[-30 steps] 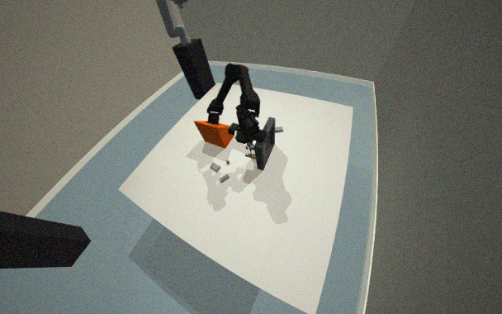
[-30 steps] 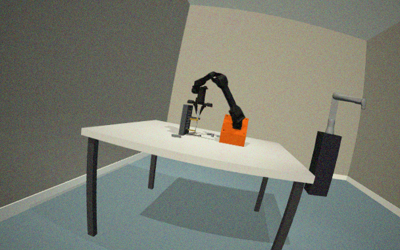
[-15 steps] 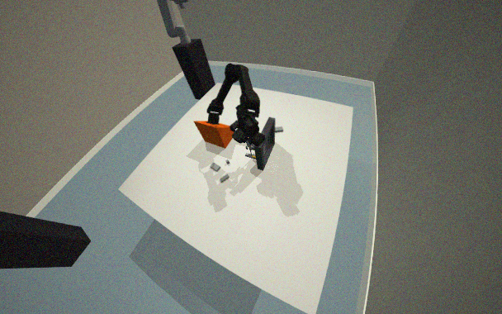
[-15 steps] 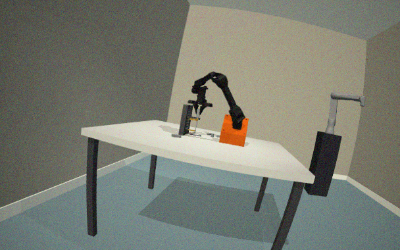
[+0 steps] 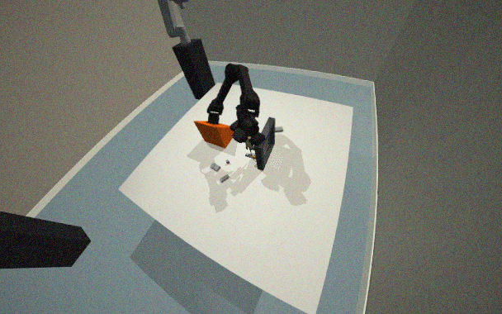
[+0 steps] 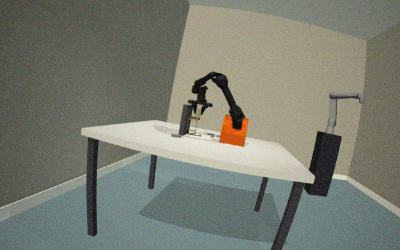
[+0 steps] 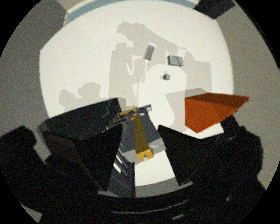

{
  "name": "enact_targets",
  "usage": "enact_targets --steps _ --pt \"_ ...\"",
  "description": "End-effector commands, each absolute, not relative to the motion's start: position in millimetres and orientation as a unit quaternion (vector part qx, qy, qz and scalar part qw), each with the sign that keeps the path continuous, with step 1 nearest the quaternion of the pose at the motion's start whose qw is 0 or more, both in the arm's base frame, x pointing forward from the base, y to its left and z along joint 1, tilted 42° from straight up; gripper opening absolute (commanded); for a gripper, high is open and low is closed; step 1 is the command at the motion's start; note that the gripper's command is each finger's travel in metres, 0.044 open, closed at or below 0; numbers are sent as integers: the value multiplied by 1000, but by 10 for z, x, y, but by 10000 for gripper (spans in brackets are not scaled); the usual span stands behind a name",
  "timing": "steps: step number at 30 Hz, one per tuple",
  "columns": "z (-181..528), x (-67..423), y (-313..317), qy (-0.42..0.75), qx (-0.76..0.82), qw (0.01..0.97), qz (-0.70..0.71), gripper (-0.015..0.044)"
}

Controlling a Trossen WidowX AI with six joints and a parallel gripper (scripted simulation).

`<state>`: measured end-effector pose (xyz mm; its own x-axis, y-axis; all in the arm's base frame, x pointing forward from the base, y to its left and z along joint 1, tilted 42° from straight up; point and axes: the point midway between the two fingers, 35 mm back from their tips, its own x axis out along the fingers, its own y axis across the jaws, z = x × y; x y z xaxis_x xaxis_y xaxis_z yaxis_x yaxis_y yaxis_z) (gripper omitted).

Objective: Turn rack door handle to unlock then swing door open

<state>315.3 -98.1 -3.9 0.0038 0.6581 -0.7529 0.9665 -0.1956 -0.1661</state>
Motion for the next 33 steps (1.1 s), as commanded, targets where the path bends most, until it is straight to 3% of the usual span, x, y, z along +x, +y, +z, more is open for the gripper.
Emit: enact_targets --steps 1,17,33 --pt "-41 3159 -971 619 666 243 -339 288" --pt "-41 3159 -971 702 520 481 -74 288" --pt "-41 3159 -971 676 294 645 202 288"
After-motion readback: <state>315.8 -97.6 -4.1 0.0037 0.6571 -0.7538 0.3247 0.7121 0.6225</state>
